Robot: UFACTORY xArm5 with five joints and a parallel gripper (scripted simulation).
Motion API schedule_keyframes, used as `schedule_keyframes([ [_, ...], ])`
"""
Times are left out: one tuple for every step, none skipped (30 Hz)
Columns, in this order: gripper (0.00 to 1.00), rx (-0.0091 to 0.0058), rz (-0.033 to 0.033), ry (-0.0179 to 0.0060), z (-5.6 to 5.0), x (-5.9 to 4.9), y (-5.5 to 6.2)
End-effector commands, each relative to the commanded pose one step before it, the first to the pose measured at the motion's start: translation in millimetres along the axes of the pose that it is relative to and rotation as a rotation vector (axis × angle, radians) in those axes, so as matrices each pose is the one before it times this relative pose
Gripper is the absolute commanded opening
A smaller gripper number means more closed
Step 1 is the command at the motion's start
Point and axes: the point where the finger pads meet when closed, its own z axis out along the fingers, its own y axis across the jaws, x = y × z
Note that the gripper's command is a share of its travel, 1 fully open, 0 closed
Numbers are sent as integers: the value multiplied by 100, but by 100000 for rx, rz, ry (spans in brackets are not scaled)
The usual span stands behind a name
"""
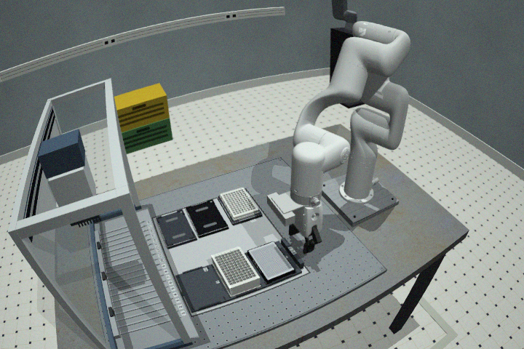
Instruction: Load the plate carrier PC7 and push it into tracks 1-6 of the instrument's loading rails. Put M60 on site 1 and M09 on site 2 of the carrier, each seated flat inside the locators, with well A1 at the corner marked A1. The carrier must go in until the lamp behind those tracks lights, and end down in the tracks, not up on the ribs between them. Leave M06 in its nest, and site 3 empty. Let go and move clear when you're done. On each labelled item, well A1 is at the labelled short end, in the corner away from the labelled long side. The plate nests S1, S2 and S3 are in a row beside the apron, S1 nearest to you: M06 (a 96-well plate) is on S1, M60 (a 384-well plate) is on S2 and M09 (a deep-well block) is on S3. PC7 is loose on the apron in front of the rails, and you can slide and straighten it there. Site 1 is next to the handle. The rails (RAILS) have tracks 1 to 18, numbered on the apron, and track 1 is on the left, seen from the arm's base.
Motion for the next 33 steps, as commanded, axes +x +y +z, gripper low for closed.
schedule_keyframes([
  [81,1695,-2,-255,441,161,-81],
  [81,0,0,-1,167,0,0],
  [81,0,0,-1,167,0,0],
  [81,0,0,-1,167,-1,0],
  [81,0,0,-1,167,-1,0],
  [81,0,0,-1,167,-1,0],
  [81,0,0,-1,167,-1,0],
  [81,0,0,-1,167,-1,0],
  [81,0,0,-1,167,-1,0],
  [81,0,0,-1,167,-1,0],
  [81,0,0,0,26,0,0],
  [81,0,0,0,0,0,0],
  [81,0,0,0,0,0,0],
  [81,0,0,0,0,0,0],
  [81,0,0,0,0,0,0],
  [81,0,0,0,0,0,0],
  [81,0,0,0,0,0,0],
  [81,0,0,0,0,0,0],
  [81,0,0,0,0,0,0],
  [81,0,0,0,0,0,0],
  [81,0,0,0,0,0,0],
  [81,0,0,0,67,0,0],
  [81,0,0,0,67,0,0],
  [81,0,0,0,67,0,0],
  [81,0,0,0,67,0,0],
  [81,0,0,0,67,0,0],
  [81,0,0,0,67,0,0],
  [81,0,0,0,67,0,0],
  [81,0,0,0,67,0,0],
  [81,0,0,0,67,0,0],
  [81,0,0,0,0,0,0],
  [81,0,0,0,0,0,0],
  [81,0,0,0,67,0,0],
])
